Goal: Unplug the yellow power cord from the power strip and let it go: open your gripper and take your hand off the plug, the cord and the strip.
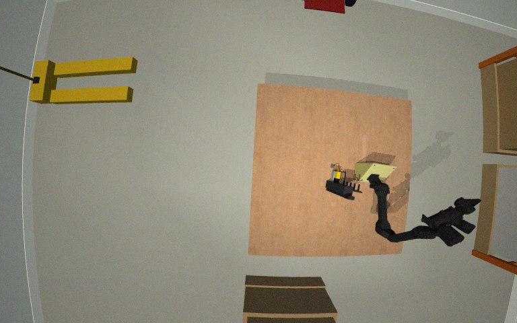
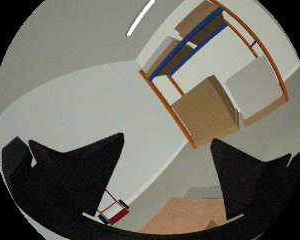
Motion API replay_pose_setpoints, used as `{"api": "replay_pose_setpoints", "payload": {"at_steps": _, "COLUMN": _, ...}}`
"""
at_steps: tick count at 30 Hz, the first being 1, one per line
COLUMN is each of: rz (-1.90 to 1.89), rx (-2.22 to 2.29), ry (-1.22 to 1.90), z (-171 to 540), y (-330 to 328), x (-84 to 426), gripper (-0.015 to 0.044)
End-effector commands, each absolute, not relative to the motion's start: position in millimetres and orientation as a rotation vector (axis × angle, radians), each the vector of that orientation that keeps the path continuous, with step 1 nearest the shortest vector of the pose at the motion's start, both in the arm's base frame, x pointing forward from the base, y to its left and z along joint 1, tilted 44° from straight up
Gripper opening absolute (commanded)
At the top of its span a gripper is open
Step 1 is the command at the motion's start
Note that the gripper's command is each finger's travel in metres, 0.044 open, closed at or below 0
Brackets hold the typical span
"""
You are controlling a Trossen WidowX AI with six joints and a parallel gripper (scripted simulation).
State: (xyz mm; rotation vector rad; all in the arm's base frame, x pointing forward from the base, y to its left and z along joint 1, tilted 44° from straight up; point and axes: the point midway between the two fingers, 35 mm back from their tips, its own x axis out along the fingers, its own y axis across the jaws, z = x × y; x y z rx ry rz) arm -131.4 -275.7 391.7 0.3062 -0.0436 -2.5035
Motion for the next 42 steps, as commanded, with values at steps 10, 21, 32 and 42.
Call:
{"api": "replay_pose_setpoints", "payload": {"at_steps": 10, "rz": -2.083, "rx": 0.577, "ry": 0.214, "z": 302.9, "y": -346.3, "x": -37.3, "gripper": 0.0160}}
{"api": "replay_pose_setpoints", "payload": {"at_steps": 21, "rz": -1.584, "rx": 0.949, "ry": 0.537, "z": 178.8, "y": -345.3, "x": 106.0, "gripper": 0.0160}}
{"api": "replay_pose_setpoints", "payload": {"at_steps": 32, "rz": -1.127, "rx": 1.326, "ry": 0.995, "z": 72.9, "y": -245.2, "x": 217.9, "gripper": 0.0160}}
{"api": "replay_pose_setpoints", "payload": {"at_steps": 42, "rz": -0.824, "rx": 1.676, "ry": 1.515, "z": 14.6, "y": -100.8, "x": 261.3, "gripper": 0.0160}}
